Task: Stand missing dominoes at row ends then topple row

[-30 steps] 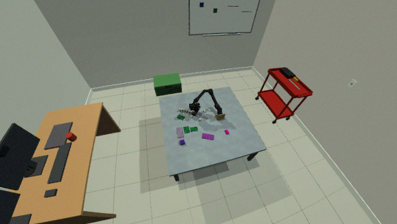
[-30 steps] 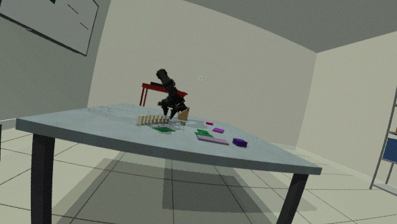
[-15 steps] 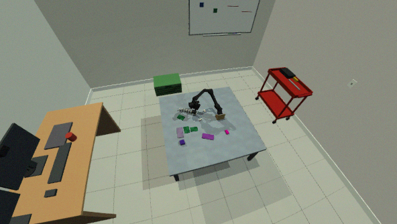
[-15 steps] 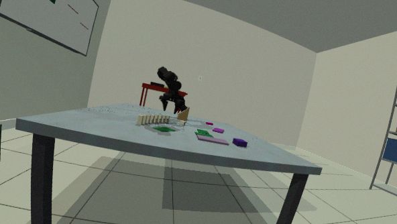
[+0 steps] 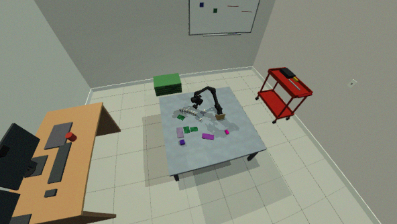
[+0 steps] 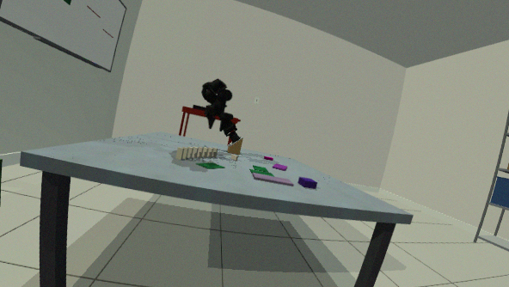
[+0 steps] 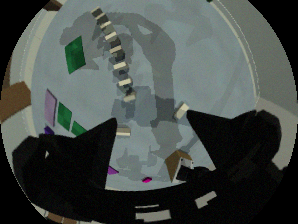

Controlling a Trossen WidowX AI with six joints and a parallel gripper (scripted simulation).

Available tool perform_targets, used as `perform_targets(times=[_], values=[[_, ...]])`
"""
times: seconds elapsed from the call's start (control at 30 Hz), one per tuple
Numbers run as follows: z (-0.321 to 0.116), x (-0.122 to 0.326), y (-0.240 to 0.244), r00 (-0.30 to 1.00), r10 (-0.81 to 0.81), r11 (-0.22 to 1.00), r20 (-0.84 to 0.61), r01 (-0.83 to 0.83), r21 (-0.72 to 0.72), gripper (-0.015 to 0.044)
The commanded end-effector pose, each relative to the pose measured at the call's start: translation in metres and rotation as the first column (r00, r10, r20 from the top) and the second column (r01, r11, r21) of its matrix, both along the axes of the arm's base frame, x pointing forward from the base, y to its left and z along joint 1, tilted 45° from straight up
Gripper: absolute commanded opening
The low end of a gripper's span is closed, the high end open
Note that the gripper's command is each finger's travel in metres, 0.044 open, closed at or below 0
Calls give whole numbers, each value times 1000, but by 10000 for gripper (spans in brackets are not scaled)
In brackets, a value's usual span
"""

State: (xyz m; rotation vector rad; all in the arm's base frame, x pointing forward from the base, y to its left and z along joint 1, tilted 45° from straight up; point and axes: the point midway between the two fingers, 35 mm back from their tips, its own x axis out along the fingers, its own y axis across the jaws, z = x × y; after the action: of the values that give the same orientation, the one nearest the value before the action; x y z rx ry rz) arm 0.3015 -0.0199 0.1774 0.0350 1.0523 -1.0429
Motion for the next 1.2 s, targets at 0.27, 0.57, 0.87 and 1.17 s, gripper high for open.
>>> perform_targets(times=[0.27, 0.57, 0.87, 1.17], values=[[-15, -110, -83, 804, -438, 897, 403, 420, 136, 440], [-25, -112, -92, 780, -462, 884, 422, 442, 151, 440], [-62, -107, -131, 780, -459, 885, 426, 441, 146, 440], [-69, -105, -138, 780, -459, 885, 426, 441, 145, 440]])
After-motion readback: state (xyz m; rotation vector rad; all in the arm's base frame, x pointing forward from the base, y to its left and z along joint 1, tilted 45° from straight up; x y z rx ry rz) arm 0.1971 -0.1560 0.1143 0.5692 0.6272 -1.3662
